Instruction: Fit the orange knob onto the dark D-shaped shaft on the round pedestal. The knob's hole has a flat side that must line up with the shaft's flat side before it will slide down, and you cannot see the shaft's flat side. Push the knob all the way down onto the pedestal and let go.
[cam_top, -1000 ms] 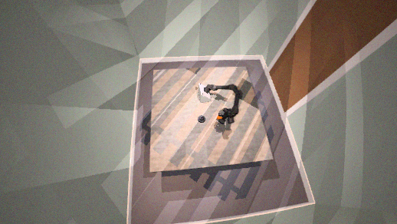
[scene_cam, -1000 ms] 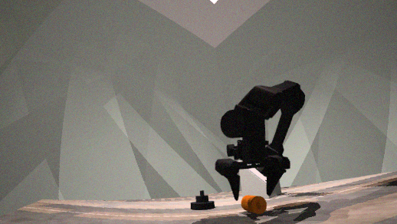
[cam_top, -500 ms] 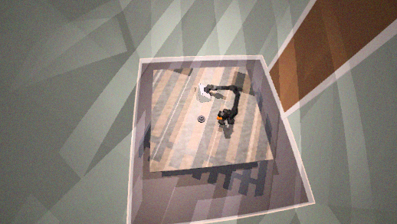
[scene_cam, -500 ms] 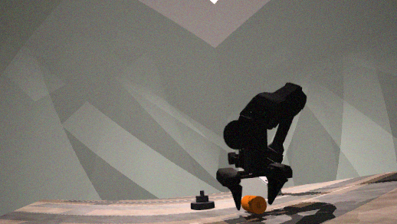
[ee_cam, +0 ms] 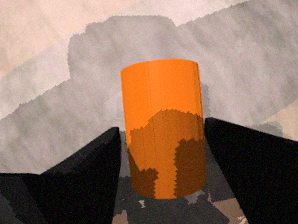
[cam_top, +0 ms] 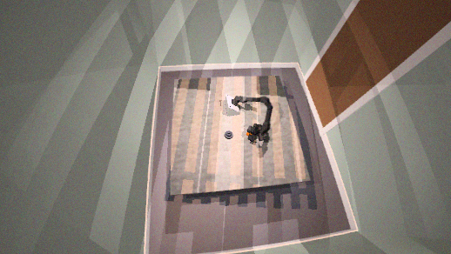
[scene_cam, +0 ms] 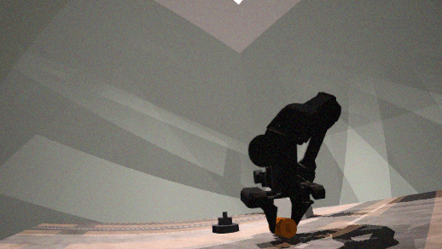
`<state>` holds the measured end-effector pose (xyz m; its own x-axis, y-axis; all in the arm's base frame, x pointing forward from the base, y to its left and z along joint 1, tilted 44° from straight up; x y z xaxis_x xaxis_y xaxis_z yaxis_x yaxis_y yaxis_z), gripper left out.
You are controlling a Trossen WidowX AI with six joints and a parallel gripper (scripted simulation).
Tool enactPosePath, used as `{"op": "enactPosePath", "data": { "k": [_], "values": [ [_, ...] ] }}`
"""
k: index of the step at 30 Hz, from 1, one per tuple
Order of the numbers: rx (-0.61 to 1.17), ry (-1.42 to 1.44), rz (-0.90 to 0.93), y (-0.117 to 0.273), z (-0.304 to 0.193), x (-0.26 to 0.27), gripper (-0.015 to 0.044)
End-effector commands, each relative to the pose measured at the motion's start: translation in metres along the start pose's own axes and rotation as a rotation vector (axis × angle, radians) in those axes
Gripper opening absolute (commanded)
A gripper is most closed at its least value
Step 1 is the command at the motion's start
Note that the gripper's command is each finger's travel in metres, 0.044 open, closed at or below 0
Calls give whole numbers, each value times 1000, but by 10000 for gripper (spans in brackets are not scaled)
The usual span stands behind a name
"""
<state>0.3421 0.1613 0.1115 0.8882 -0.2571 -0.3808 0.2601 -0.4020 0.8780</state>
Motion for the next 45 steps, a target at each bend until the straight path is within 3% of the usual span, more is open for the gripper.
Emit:
{"op": "enactPosePath", "data": {
  "k": [1, 9, 16, 45],
  "values": [
    [5, -4, -3, 0, 0, 0, 233],
    [5, -4, -3, 0, 0, 0, 180],
    [33, -2, -2, 1, 4, 0, 179],
    [532, -4, -7, -6, 74, 2, 179]
  ]
}}
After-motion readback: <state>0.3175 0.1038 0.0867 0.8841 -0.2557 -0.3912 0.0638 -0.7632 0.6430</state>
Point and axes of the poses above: the point midway between the two fingers, 35 mm back from their tips, its own y axis back along the fingers, its own x axis across the jaws, z = x × y, the point moved 8 cm from there along y, back along the fingers, and after that the axes turned 1 degree about -y, right-handed, at the moved point
